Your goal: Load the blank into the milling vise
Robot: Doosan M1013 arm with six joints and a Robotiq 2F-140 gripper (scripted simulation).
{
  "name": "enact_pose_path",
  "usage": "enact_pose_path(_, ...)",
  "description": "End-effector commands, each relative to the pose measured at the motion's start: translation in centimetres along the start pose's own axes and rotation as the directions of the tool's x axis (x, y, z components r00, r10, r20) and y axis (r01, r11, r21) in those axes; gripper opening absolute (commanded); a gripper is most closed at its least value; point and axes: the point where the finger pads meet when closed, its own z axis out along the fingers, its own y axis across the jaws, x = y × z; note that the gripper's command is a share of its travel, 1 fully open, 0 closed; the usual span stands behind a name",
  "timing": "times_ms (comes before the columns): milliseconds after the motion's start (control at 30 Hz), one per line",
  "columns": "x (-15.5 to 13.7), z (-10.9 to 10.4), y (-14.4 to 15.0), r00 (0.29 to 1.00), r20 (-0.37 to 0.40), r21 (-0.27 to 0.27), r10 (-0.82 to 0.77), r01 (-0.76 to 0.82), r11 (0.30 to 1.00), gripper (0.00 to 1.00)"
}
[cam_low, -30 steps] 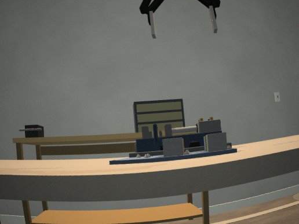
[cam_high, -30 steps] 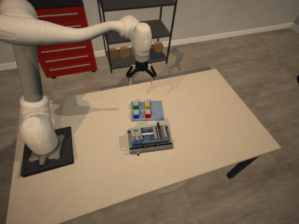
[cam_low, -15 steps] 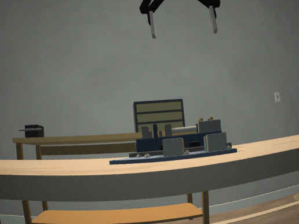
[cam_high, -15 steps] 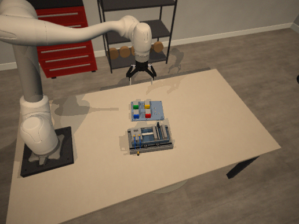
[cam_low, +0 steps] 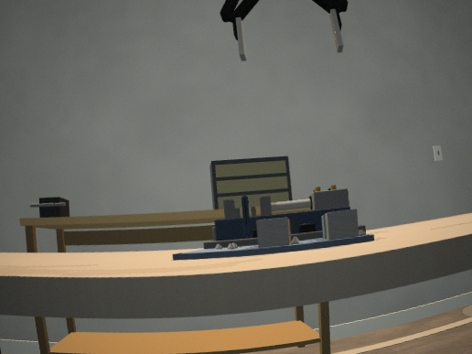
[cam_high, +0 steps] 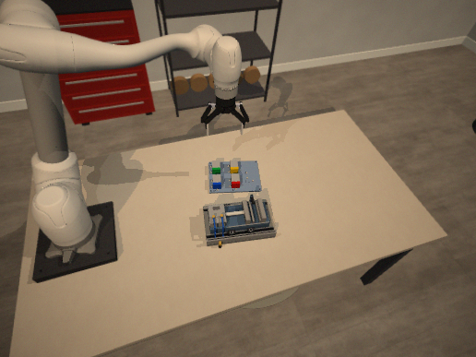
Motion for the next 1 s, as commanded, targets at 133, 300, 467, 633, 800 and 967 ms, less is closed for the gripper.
enact_pose_path(133,0.0,0.0,0.0,1.000,0.000,0.000,0.000,0.000,1.000,1.00)
enact_pose_path(300,0.0,0.0,0.0,1.000,0.000,0.000,0.000,0.000,1.000,1.00)
enact_pose_path(467,0.2,1.5,0.0,1.000,0.000,0.000,0.000,0.000,1.000,1.00)
enact_pose_path(633,0.4,3.1,0.0,1.000,0.000,0.000,0.000,0.000,1.000,1.00)
enact_pose_path(800,0.6,4.6,0.0,1.000,0.000,0.000,0.000,0.000,1.000,1.00)
enact_pose_path(967,0.5,4.5,0.0,1.000,0.000,0.000,0.000,0.000,1.000,1.00)
